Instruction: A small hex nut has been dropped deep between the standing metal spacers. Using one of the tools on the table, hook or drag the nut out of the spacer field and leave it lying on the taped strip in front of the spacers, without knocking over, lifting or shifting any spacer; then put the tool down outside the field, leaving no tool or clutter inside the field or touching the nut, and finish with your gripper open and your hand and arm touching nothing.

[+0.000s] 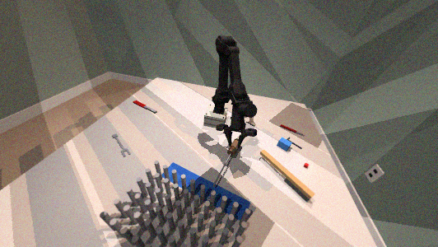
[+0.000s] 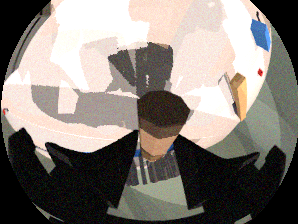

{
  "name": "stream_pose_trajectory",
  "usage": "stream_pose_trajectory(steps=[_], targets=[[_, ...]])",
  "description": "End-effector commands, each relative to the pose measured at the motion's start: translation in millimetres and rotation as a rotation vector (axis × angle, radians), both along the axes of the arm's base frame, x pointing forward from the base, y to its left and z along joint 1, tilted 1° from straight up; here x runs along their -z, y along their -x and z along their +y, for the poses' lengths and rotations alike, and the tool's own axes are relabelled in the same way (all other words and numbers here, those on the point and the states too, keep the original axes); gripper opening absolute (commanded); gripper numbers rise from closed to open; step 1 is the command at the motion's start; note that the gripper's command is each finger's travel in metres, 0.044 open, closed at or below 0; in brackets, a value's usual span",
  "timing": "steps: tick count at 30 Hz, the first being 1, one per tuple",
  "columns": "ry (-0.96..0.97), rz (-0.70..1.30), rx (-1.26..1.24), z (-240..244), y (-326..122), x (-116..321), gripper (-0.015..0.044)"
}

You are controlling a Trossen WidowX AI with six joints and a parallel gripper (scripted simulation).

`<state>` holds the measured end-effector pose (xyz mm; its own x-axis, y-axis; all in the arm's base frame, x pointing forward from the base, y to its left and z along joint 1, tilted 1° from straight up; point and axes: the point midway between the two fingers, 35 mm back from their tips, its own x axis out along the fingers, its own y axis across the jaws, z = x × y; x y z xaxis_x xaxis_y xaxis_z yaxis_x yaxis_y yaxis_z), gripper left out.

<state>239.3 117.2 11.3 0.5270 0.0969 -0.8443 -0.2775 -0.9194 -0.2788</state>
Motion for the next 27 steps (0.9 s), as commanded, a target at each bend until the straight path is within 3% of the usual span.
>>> stream_pose_trajectory(steps=[1, 19, 20, 27], targets=[[-0.011, -0.023, 0.006, 4, -9, -21, 0.0], [-0.011, -0.024, 0.002, -1, -6, -119, 0.0], [-0.008, -0.013, 0.013, 0, -8, -103, 0.0], [-0.056, 0.014, 0.205, -17, -32, -110, 0.0]])
